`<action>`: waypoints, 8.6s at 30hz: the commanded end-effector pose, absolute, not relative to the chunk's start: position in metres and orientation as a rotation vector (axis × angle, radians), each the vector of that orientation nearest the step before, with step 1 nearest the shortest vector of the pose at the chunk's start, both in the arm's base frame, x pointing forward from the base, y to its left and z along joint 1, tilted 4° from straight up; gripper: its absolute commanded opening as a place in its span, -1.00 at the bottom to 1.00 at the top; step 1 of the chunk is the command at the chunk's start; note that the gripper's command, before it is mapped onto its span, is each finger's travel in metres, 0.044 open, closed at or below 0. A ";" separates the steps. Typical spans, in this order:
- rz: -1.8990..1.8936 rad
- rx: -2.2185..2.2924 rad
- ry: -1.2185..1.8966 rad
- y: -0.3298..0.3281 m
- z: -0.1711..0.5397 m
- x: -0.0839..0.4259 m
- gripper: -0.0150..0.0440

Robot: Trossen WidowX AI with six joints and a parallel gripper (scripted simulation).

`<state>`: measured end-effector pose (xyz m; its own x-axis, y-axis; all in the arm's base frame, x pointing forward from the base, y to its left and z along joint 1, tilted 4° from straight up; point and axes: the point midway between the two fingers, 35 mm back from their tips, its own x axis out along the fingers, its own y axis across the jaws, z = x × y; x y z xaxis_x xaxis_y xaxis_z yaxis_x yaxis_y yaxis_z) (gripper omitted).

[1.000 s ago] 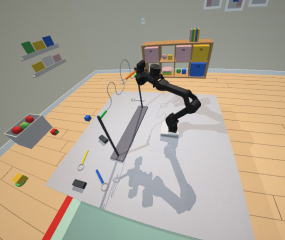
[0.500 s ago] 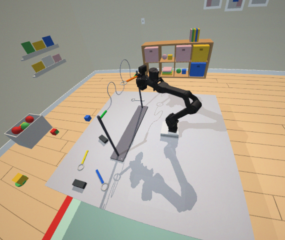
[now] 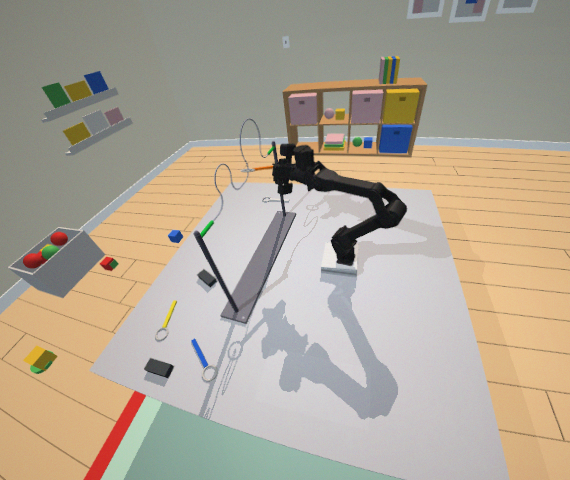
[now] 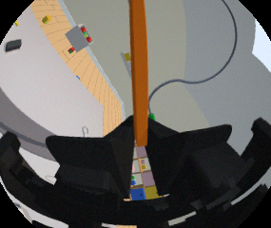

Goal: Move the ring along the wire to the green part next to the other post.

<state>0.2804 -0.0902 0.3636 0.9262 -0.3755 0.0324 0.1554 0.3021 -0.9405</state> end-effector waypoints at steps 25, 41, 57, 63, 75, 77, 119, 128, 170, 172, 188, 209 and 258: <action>-0.155 -0.544 0.336 -0.021 0.284 0.277 -1.00; -0.054 -0.225 0.386 0.030 0.266 0.272 -1.00; -0.006 -0.071 0.406 0.064 0.264 0.268 -1.00; 0.001 -0.049 0.408 0.072 0.264 0.266 -1.00; 0.014 -0.009 0.412 0.089 0.264 0.264 -1.00; 0.017 0.002 0.413 0.092 0.264 0.264 -1.00; 0.250 0.761 0.479 0.208 0.318 0.244 -1.00; 0.315 0.978 0.490 0.227 0.347 0.239 -1.00; 0.519 1.666 0.499 0.235 0.467 0.226 -1.00; 0.514 1.651 0.499 0.234 0.467 0.226 -1.00; 0.440 1.400 0.498 0.235 0.453 0.228 -1.00; 0.303 0.938 0.483 0.226 0.420 0.232 -1.00; -0.026 -0.150 0.375 0.157 0.382 0.244 -1.00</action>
